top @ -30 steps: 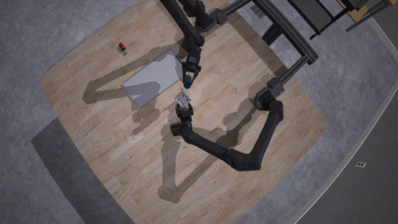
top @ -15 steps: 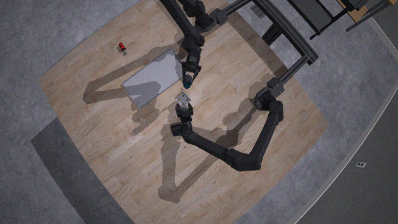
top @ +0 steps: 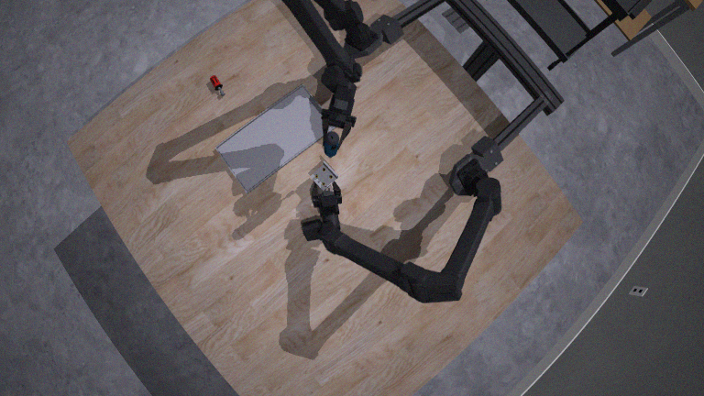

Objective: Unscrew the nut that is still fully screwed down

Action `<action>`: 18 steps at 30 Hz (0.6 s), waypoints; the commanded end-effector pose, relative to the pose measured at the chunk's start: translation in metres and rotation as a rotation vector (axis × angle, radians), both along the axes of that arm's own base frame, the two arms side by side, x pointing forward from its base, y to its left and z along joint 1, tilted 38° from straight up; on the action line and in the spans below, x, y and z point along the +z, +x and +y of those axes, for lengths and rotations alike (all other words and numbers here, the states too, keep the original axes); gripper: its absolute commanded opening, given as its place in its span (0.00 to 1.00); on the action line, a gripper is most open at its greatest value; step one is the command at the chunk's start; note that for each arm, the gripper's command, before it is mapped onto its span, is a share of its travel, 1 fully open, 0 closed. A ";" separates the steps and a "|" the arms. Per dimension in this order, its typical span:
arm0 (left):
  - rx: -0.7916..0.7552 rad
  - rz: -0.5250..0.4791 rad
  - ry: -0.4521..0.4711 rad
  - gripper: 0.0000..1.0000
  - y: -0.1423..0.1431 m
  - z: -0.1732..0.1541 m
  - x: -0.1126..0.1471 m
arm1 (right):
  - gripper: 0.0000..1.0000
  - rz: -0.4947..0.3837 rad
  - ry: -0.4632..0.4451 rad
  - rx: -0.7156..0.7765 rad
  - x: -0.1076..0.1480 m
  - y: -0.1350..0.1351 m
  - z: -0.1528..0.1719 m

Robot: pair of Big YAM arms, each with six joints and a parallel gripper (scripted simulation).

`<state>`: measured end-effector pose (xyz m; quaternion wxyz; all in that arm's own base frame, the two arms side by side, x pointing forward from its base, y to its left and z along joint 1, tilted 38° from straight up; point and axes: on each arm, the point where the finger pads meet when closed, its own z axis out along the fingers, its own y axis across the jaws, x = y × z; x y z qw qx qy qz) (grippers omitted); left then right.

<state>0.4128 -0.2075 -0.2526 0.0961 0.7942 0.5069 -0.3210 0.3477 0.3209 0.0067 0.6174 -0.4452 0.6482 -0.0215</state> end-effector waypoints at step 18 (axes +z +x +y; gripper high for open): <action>-0.034 -0.008 -0.003 0.59 -0.005 -0.016 0.002 | 0.42 -0.076 0.069 0.039 0.027 0.008 0.029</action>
